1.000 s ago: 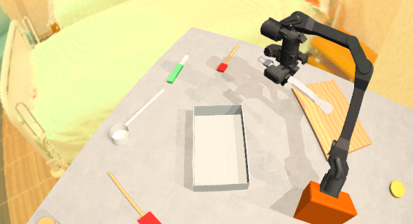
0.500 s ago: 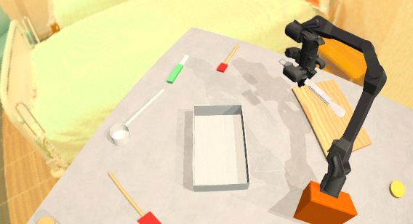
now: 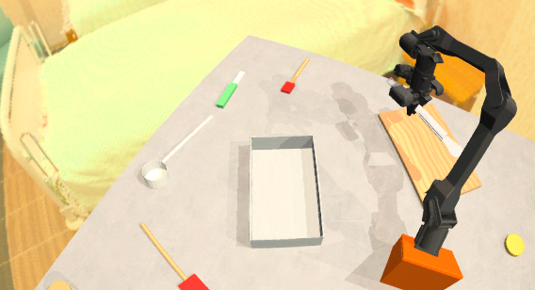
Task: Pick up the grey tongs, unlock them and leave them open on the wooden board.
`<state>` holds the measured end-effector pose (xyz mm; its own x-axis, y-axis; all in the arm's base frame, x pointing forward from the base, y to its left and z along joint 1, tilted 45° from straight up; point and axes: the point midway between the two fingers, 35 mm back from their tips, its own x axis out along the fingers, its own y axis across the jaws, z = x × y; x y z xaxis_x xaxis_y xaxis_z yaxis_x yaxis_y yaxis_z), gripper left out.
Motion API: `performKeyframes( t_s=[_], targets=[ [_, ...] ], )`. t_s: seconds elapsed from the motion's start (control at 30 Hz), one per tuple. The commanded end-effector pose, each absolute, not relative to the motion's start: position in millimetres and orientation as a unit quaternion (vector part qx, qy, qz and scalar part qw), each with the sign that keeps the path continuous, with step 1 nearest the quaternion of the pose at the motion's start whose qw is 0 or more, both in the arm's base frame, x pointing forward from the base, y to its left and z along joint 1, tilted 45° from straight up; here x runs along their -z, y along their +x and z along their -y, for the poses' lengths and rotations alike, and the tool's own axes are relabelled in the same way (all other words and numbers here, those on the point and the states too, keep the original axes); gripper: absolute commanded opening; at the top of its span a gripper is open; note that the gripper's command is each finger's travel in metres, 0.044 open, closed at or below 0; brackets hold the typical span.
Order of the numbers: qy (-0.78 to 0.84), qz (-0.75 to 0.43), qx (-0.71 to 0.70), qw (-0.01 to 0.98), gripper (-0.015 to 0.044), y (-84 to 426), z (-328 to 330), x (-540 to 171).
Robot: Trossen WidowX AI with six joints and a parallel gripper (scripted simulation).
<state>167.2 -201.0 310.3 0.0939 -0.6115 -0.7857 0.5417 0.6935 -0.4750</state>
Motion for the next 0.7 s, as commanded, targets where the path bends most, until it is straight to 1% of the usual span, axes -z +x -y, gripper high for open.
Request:
performKeyframes(
  t_s=[0.0, 0.67],
  targets=[
    [-0.022, -0.537, 0.399, 0.743, -0.0150, 150.0, 203.1, -314.4],
    [-0.003, -0.483, 0.458, 0.746, -0.0150, 76.6, 202.9, -333.1]
  ],
)
